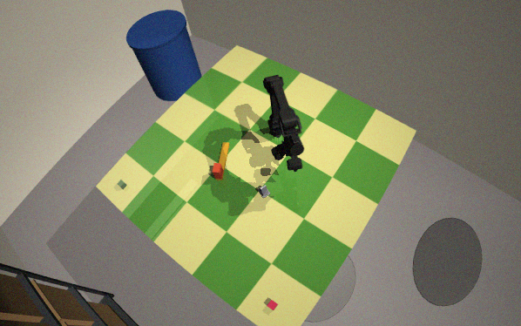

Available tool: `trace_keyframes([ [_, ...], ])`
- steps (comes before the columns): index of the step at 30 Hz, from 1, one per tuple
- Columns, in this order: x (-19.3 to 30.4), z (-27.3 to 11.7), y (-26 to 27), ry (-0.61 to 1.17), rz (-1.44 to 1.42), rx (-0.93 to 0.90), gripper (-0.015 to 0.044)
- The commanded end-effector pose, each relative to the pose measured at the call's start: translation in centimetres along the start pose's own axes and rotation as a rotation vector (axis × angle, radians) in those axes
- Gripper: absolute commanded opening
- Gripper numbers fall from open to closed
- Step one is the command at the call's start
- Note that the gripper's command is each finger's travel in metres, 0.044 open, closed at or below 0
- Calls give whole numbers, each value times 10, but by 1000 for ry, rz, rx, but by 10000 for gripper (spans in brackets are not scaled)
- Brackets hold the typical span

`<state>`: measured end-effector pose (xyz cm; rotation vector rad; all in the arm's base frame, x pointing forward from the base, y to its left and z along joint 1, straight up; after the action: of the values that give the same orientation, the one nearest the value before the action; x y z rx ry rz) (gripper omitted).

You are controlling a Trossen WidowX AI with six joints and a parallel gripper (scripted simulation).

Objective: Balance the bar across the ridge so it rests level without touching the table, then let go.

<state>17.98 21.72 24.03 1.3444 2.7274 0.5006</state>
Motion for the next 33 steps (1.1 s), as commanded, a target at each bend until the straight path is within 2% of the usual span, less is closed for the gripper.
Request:
trace_keyframes([
  [1, -16, 0, 7, -28, 84, 4, 315],
  [33, -158, -14, 22, -187, 748, 55, 315],
])
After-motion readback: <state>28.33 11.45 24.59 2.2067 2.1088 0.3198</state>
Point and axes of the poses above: the point midway between the two fingers, 35 mm back from their tips, its own z axis out along the fingers, its own y axis across the jaws, x = y × z, the point moved 5 cm from there along -z, back along the fingers, and after that the axes turned 3 degrees about z, right-handed, at the moved point
